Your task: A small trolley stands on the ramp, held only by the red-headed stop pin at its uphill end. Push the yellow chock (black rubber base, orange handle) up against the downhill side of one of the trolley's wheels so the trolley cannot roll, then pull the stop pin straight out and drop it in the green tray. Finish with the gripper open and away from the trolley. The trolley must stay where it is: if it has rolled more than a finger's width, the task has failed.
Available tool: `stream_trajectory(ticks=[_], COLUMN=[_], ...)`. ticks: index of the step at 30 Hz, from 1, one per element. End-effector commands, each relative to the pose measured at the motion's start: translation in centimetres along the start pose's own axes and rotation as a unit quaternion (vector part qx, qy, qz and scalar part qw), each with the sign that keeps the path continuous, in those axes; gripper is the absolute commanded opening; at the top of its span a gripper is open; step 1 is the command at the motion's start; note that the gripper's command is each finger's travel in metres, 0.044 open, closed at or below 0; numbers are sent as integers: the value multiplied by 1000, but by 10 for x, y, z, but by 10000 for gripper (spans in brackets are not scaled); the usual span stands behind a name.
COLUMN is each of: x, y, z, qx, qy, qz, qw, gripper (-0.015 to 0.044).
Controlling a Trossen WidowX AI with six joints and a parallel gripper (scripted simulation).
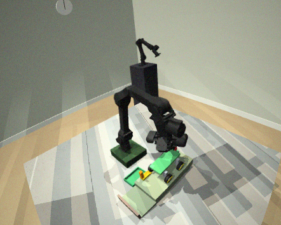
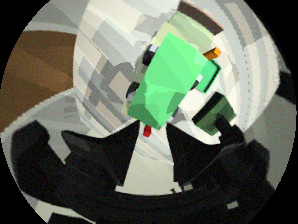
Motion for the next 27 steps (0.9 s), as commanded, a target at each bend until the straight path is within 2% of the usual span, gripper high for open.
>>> stream_trajectory(ticks=[1,7,27], x=[-2,-3,-21], y=[9,18,18], z=[15,36,38], qx=[-79,-182,-185], qy=[18,36,37], qz=[5,17,18], qw=[997,983,982], gripper=[190,190,190])
Point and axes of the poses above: the point midway between the two fingers, 35 mm back from their tips, its own x axis back along the fingers, its own y axis across the jaws, z = x × y, the point moved 1 cm from there along x, back along the fingers, and after that the axes turned 15 degrees about x, right-handed, at the moved point
